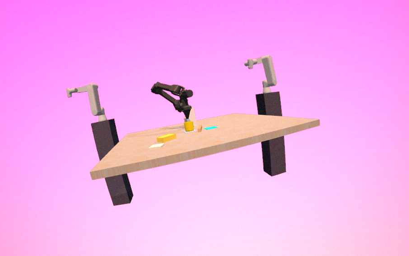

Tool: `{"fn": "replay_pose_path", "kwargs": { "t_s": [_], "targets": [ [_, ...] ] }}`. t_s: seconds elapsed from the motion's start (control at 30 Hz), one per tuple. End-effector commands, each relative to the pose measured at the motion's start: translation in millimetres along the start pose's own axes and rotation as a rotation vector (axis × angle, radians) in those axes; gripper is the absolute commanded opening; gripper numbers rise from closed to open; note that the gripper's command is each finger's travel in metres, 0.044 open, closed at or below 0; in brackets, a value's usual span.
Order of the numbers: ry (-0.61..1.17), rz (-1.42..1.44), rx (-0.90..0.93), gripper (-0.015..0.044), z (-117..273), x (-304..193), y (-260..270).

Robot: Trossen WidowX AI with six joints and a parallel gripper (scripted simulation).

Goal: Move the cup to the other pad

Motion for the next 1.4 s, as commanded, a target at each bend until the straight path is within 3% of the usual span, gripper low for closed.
{"fn": "replay_pose_path", "kwargs": {
  "t_s": [0.0, 1.37],
  "targets": [
    [-0.027, -0.017, -0.007, 0.0167, 1.9, -0.3, 0.6],
    [-0.029, -0.017, -0.007, 0.0167, -59.5, 1.2, -0.1]
  ]
}}
Point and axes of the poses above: the point midway between the two fingers, 35 mm back from their tips, its own z axis back along the fingers, its own y axis across the jaws, x = y × z, the point moved 8 cm from there along z, back along the fingers, and after that the axes turned 8 degrees about z, right-handed, at the moved point
